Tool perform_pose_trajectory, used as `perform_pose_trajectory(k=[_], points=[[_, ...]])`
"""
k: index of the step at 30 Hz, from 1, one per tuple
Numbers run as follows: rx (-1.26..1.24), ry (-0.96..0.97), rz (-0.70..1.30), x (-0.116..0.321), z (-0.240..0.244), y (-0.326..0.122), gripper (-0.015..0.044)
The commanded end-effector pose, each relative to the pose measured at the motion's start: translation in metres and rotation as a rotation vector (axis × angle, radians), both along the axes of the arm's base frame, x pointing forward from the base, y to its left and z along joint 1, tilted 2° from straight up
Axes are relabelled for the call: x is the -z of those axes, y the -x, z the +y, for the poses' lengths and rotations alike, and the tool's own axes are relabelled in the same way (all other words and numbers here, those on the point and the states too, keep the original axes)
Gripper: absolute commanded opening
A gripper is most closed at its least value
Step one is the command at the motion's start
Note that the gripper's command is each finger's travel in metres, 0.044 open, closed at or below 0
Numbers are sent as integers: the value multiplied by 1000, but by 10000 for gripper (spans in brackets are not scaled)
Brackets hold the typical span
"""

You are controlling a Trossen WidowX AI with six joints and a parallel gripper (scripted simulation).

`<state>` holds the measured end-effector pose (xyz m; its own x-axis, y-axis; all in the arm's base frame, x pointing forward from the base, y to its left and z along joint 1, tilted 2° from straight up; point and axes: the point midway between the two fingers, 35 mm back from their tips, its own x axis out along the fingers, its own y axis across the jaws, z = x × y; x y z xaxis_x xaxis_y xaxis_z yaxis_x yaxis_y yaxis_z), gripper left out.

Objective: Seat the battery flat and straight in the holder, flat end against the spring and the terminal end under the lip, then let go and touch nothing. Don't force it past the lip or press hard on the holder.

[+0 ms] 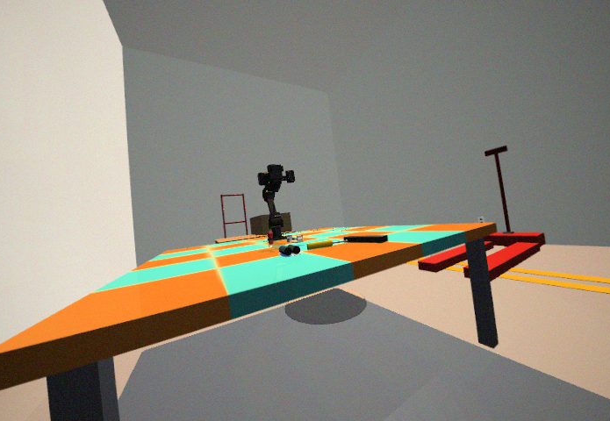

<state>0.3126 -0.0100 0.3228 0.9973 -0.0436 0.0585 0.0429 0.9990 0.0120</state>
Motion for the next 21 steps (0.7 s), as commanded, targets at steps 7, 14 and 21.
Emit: perform_pose_trajectory(k=[7, 14, 21], points=[[38, -56, 559, 92, -11, -17, 216], [109, -145, 1275, 173, -19, 36, 32], [149, -193, 1630, 184, -20, 79, 0]])
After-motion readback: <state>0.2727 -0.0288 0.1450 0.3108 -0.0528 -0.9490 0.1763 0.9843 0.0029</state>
